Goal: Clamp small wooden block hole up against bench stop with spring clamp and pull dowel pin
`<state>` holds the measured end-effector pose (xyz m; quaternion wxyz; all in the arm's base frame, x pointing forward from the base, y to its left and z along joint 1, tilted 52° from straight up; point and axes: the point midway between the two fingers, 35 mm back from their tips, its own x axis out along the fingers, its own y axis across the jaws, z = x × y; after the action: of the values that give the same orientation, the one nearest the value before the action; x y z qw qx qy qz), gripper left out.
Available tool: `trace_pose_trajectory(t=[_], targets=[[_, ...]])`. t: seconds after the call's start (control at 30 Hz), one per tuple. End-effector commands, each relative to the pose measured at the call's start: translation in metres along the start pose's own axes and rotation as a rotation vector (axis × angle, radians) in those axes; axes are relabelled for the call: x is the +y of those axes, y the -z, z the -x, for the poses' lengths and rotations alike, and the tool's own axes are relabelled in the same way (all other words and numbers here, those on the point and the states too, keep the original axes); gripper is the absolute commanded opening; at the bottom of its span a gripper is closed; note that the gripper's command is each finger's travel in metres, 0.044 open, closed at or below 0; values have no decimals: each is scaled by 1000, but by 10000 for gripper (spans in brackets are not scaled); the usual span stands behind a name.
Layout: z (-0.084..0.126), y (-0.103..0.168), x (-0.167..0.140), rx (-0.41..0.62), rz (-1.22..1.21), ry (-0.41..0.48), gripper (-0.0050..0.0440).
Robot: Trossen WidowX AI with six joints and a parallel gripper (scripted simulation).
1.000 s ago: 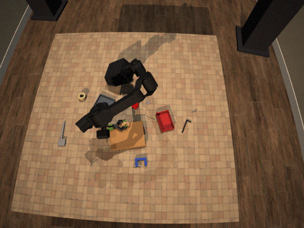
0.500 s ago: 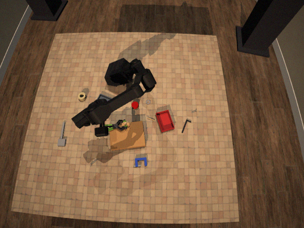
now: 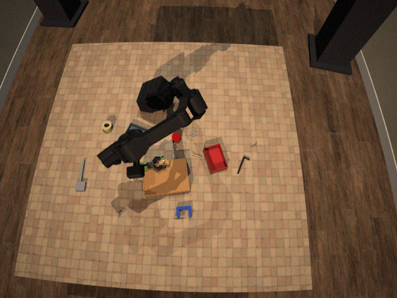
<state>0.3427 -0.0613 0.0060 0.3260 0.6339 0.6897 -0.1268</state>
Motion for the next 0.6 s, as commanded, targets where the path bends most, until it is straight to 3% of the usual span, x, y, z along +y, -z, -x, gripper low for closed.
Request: trace_pose_trajectory(t=[0.0, 0.57], targets=[[-1, 11, 2, -4, 4, -5, 440], [-8, 43, 2, -9, 7, -6, 440]])
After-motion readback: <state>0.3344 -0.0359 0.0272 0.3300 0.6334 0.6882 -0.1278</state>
